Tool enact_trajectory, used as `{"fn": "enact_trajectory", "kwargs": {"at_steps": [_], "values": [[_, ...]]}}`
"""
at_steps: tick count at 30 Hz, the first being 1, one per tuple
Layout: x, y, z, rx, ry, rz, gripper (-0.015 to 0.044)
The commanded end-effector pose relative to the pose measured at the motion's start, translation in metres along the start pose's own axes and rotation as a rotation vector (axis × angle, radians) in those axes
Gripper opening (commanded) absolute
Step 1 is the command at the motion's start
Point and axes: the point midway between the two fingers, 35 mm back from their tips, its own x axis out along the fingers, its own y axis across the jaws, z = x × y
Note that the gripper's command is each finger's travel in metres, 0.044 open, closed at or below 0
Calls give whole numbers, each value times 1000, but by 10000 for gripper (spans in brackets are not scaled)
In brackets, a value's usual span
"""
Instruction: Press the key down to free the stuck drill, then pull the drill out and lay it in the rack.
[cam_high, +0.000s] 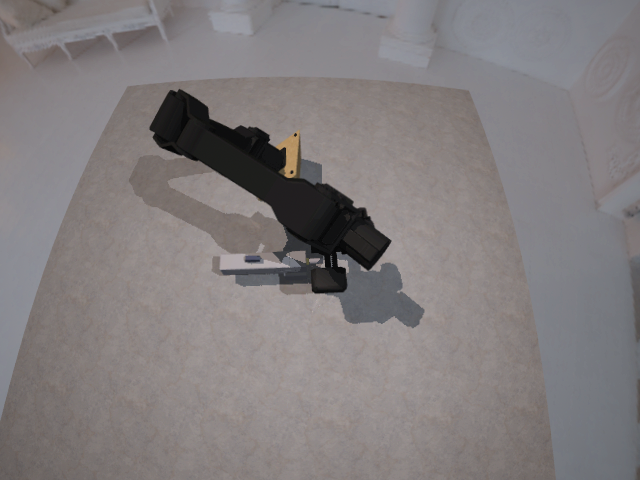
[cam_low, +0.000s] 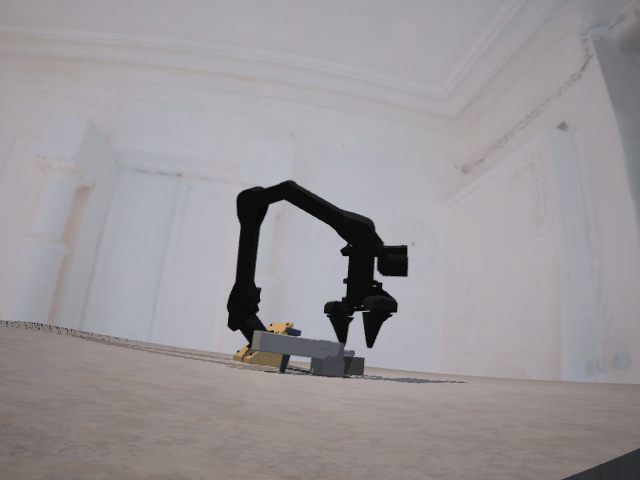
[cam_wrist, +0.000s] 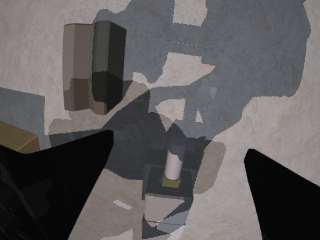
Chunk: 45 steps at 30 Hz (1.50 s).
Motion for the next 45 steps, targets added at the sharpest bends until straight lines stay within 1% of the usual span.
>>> {"fn": "enact_trajectory", "kwargs": {"at_steps": [1,25,29,45], "values": [[7,1,-2,-7,3,4,440],[45,2,-13,-6,6,4,440],[47,2,-14,-6,7,4,440],[44,1,-13,1,0,6,20]]}}
